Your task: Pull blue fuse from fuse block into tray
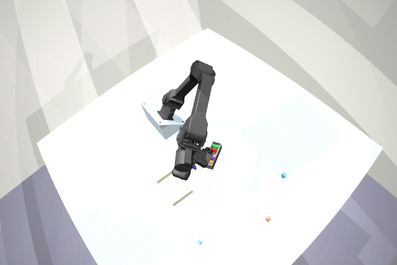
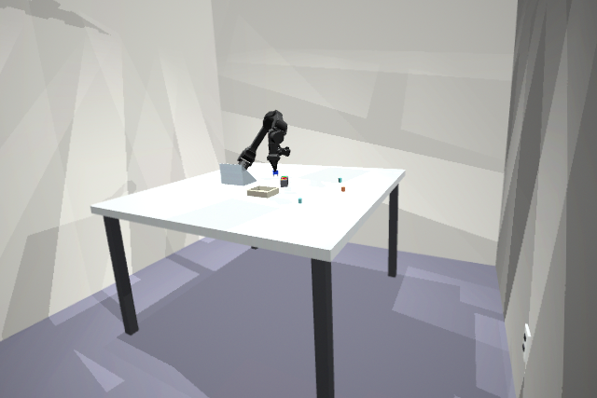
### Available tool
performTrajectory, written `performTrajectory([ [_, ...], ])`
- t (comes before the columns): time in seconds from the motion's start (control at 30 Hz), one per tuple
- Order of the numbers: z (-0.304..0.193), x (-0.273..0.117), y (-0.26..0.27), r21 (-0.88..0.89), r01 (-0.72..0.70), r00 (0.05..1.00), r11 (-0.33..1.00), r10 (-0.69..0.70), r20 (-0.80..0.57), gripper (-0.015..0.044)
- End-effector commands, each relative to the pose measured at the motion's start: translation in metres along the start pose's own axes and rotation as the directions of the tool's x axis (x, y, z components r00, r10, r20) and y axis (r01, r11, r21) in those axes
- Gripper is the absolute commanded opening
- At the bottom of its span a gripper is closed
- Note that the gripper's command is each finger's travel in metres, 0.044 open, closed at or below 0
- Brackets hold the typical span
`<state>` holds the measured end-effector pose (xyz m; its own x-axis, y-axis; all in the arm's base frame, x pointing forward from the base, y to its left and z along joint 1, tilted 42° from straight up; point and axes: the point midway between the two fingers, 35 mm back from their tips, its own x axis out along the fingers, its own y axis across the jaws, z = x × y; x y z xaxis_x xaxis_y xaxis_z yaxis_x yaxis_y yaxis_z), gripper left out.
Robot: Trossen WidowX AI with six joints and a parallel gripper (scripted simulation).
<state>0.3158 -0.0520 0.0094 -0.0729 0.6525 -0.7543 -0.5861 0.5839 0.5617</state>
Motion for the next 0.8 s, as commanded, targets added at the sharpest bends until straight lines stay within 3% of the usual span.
performTrajectory([
  [0.0, -0.012, 0.000, -0.022, -0.005, 0.005, 1.000, 1.000, -0.005, -0.001, 0.0000],
  [0.43, -0.061, 0.007, -0.080, -0.009, -0.003, 1.000, 1.000, 0.003, 0.002, 0.0000],
  [0.77, -0.063, 0.015, -0.083, -0.009, -0.004, 1.000, 1.000, 0.004, 0.003, 0.0000],
])
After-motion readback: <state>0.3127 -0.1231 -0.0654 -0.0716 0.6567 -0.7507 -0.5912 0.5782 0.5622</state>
